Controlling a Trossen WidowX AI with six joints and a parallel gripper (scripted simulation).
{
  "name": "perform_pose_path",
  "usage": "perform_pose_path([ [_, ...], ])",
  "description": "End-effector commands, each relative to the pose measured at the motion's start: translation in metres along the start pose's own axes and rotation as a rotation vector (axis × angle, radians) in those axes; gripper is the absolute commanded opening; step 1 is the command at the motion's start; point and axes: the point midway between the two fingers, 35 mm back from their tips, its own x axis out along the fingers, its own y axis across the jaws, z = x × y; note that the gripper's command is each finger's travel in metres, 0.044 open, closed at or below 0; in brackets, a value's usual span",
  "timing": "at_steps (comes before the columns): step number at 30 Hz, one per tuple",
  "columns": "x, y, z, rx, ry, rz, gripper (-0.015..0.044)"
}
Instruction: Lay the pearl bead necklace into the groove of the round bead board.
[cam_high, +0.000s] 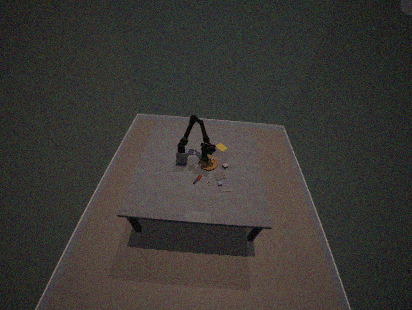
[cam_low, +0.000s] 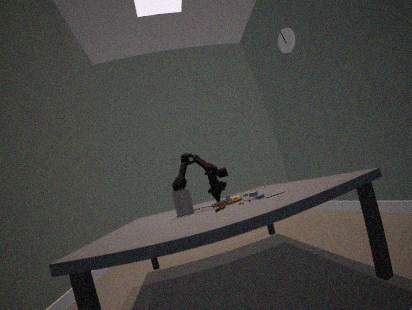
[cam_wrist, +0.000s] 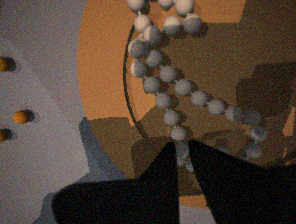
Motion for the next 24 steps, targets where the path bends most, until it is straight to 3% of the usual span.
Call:
perform_pose_path([
  [1,0.000,0.000,0.000,-0.001,0.000,0.000,0.0000],
  [24,-0.004,0.010,-0.002,0.012,0.005,0.005,0.0000],
])
